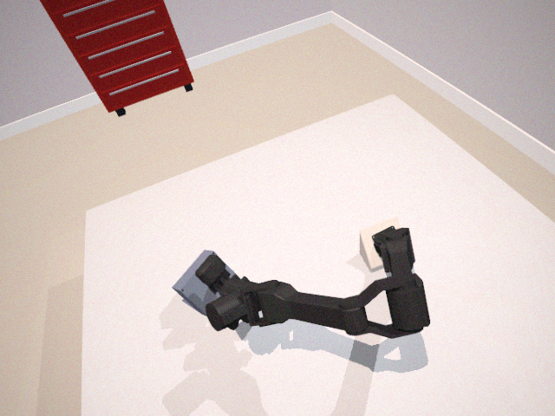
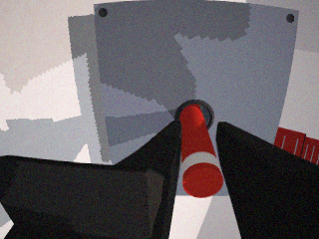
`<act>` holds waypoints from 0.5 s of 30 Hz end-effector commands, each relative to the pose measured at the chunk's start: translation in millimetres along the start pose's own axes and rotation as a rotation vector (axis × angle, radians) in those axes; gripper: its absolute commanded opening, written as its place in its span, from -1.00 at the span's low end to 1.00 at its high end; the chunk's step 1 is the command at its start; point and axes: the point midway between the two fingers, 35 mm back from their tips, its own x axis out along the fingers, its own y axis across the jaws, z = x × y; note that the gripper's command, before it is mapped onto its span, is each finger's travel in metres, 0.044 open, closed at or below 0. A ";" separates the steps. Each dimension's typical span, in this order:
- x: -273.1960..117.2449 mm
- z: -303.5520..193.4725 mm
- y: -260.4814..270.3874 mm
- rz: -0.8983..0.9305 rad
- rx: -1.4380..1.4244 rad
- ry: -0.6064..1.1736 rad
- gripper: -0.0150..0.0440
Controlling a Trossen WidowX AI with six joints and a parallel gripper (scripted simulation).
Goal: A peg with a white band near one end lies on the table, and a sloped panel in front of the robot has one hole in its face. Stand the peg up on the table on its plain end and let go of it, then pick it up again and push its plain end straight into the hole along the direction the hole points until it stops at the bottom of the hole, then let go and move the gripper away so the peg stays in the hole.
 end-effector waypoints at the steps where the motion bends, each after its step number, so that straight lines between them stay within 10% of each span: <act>1: -0.2 0.0 -0.1 -0.001 0.000 0.000 0.13; 11: -3.5 0.4 -0.3 -0.001 0.000 0.000 1.00; 15: -8.9 1.0 -0.6 -0.001 0.000 0.000 1.00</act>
